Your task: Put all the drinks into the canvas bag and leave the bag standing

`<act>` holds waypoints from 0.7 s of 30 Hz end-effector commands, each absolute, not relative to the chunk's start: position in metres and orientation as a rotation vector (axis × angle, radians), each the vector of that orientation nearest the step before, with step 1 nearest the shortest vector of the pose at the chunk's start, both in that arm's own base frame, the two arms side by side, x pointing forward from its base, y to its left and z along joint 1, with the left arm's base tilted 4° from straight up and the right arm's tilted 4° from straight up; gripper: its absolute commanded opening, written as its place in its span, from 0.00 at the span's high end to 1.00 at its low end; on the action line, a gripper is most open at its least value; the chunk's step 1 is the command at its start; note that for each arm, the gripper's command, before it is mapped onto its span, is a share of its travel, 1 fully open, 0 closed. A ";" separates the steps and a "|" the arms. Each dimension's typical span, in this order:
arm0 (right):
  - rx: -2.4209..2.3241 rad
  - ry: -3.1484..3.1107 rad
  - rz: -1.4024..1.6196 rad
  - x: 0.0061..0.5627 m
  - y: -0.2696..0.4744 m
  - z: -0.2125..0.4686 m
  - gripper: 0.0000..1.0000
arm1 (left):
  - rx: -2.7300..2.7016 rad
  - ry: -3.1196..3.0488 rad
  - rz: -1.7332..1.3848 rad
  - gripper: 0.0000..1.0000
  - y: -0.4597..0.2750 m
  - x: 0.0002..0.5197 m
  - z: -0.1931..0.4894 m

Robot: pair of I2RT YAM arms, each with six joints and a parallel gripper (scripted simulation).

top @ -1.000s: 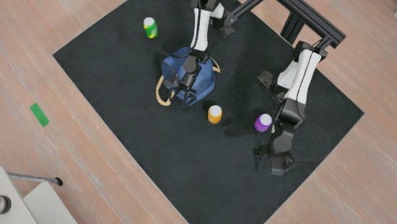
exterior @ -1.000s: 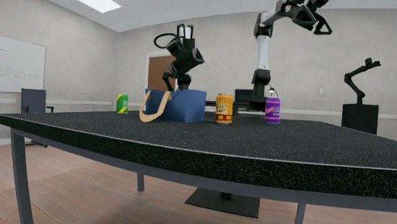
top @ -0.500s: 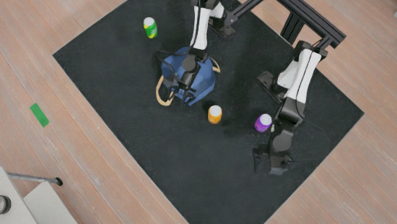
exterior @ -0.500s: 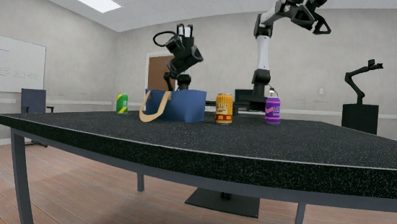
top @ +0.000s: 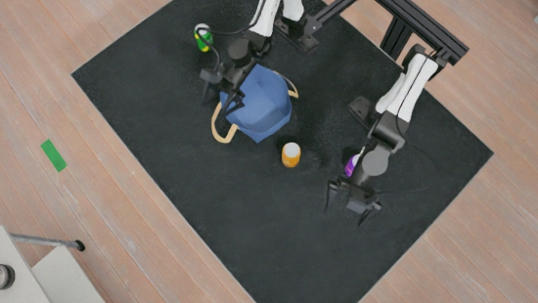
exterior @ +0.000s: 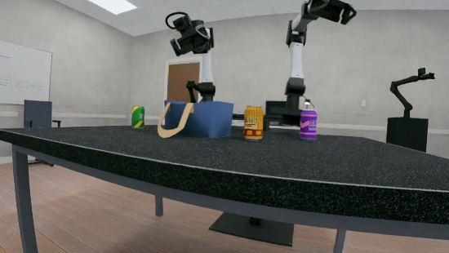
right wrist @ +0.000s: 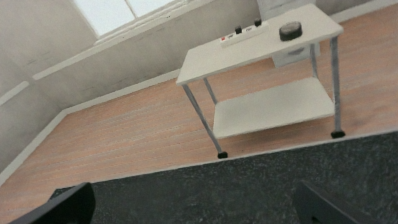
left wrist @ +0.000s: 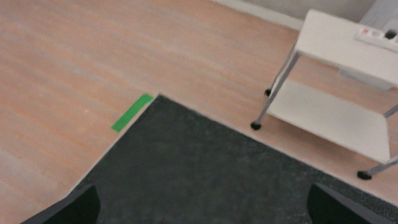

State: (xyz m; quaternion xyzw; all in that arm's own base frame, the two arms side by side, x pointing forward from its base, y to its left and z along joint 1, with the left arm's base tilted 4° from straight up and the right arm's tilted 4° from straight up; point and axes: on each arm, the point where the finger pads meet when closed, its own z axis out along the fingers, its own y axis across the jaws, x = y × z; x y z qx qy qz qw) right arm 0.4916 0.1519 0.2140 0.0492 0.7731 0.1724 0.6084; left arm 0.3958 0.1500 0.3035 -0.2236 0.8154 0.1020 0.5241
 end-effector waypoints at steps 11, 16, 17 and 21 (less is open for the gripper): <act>0.002 1.715 0.196 0.452 0.068 0.322 0.00 | -0.205 1.716 0.112 0.00 0.068 0.399 0.370; -0.012 1.716 0.151 0.440 0.052 0.332 0.00 | -0.170 1.694 0.095 0.00 0.056 0.402 0.374; -0.012 1.676 0.136 0.432 0.045 0.351 0.00 | -0.142 1.666 0.079 0.00 0.047 0.395 0.381; -0.033 1.643 0.054 0.405 0.021 0.379 0.00 | -0.045 1.583 0.035 0.00 0.019 0.385 0.402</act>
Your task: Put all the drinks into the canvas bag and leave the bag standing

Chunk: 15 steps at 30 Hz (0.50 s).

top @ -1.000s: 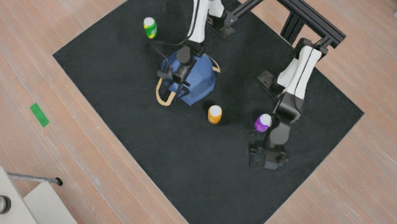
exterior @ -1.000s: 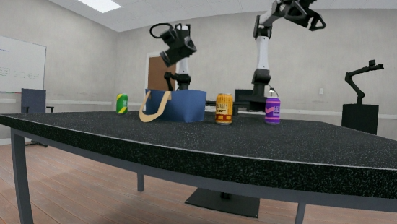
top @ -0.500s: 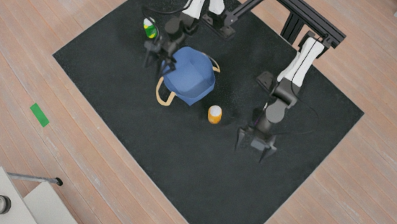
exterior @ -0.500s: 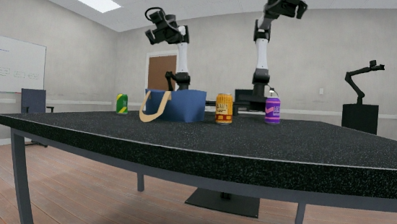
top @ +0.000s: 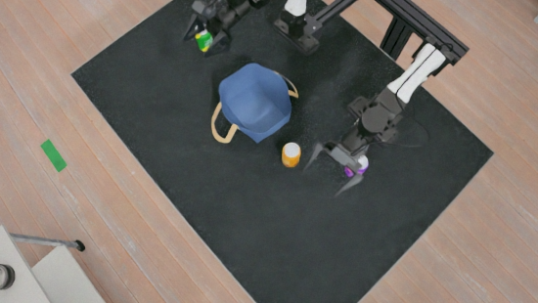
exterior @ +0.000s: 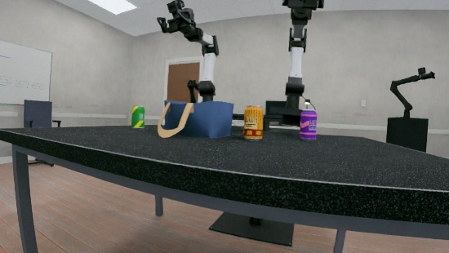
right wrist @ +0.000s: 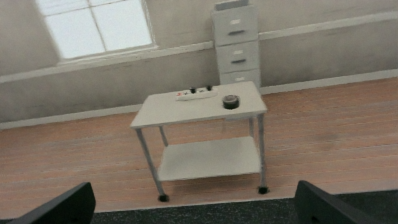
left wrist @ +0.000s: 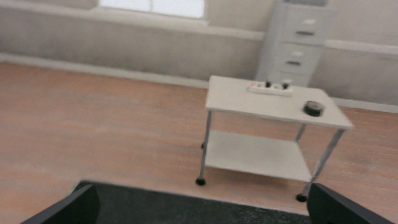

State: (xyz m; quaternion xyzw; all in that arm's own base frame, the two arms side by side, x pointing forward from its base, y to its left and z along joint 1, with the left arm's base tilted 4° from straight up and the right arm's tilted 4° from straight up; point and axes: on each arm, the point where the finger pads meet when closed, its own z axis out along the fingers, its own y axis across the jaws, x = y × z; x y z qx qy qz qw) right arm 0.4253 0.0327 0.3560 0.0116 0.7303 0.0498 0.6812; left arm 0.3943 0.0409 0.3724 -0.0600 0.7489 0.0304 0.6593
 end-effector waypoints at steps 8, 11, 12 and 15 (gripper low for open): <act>-0.037 1.617 -0.012 0.376 0.000 0.397 0.00 | 0.030 1.536 -0.009 0.00 -0.006 0.377 0.408; -0.033 1.643 -0.008 0.380 0.000 0.385 0.00 | 0.025 1.551 -0.006 0.00 -0.005 0.380 0.404; -0.019 1.641 0.010 0.384 0.005 0.383 0.00 | -0.015 1.532 0.008 0.00 0.004 0.376 0.416; 0.008 1.519 0.010 0.374 0.002 0.425 0.00 | -0.011 1.496 -0.004 0.00 0.001 0.370 0.431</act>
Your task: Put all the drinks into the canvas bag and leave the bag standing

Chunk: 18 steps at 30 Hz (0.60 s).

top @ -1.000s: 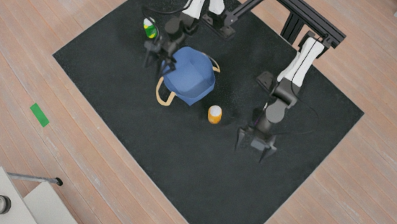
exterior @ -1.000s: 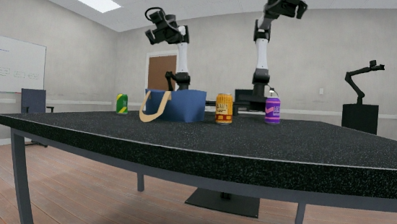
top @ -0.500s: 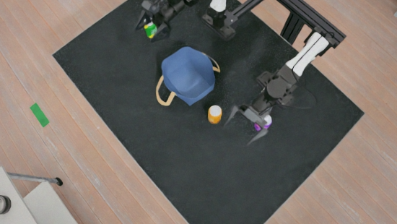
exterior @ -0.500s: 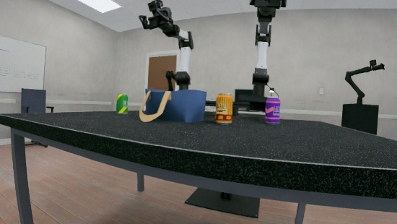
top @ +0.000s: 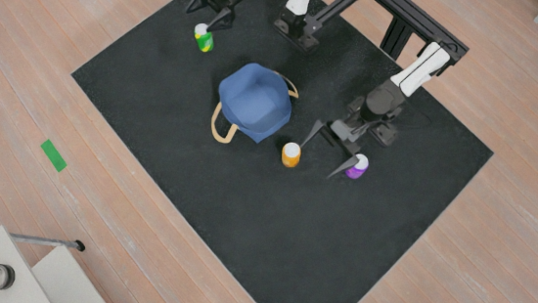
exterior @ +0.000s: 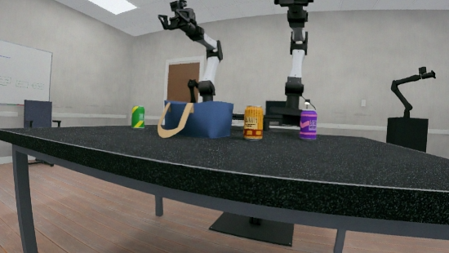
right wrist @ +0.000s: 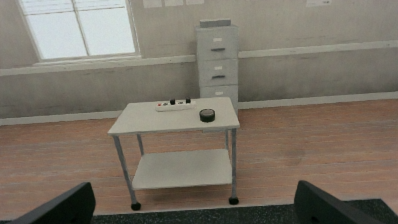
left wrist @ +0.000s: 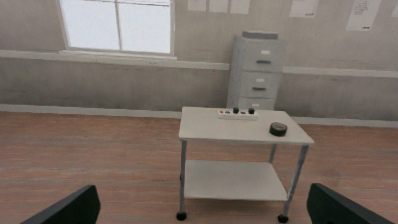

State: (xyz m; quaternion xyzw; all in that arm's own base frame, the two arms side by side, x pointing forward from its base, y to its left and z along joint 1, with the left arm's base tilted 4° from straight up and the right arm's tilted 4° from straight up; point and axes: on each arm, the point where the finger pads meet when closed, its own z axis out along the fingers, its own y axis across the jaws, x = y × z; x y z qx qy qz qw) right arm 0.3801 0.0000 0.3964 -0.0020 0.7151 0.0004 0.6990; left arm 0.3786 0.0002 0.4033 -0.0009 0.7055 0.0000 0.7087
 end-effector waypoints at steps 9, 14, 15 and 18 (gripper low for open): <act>0.001 1.558 0.006 0.375 0.003 0.402 0.00 | 0.009 1.581 -0.006 0.00 -0.002 0.383 0.400; 0.005 1.563 -0.001 0.377 0.000 0.405 0.00 | 0.017 1.623 0.043 0.00 0.005 0.384 0.388; 0.010 1.575 -0.003 0.375 -0.001 0.398 0.00 | 0.039 1.627 0.079 0.00 0.008 0.385 0.394; 0.008 1.575 -0.001 0.375 -0.001 0.398 0.00 | 0.150 1.738 0.198 0.00 0.014 0.387 0.367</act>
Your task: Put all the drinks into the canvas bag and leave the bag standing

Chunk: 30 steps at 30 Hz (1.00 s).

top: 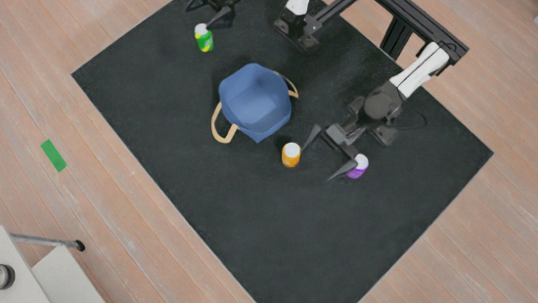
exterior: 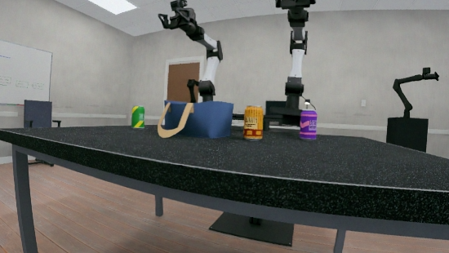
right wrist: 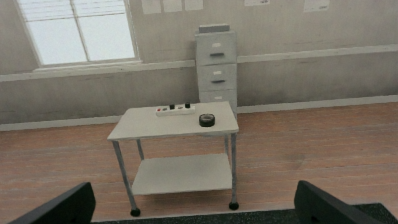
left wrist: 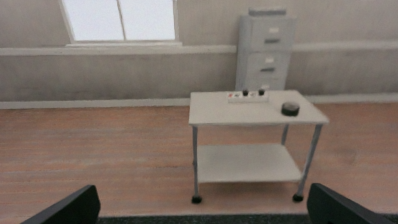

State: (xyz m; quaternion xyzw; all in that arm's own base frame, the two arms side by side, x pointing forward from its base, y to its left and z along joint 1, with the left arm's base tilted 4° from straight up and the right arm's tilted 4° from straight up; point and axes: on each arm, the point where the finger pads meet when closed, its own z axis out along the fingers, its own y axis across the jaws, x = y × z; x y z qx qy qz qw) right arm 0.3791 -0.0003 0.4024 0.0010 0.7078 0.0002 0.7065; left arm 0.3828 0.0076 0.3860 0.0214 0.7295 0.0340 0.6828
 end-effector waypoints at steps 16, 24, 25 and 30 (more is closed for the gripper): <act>0.008 1.575 -0.001 0.375 -0.001 0.398 0.00 | 0.825 2.183 0.595 0.00 0.060 0.371 0.262; 0.008 1.575 -0.001 0.375 -0.001 0.398 0.00 | 1.310 2.341 0.606 0.00 0.079 0.339 0.214; 0.008 1.575 -0.001 0.375 -0.001 0.398 0.00 | 1.377 2.355 0.594 0.00 0.081 0.334 0.208; 0.008 1.575 -0.001 0.375 -0.001 0.398 0.00 | 1.582 2.372 0.540 0.00 0.085 0.318 0.194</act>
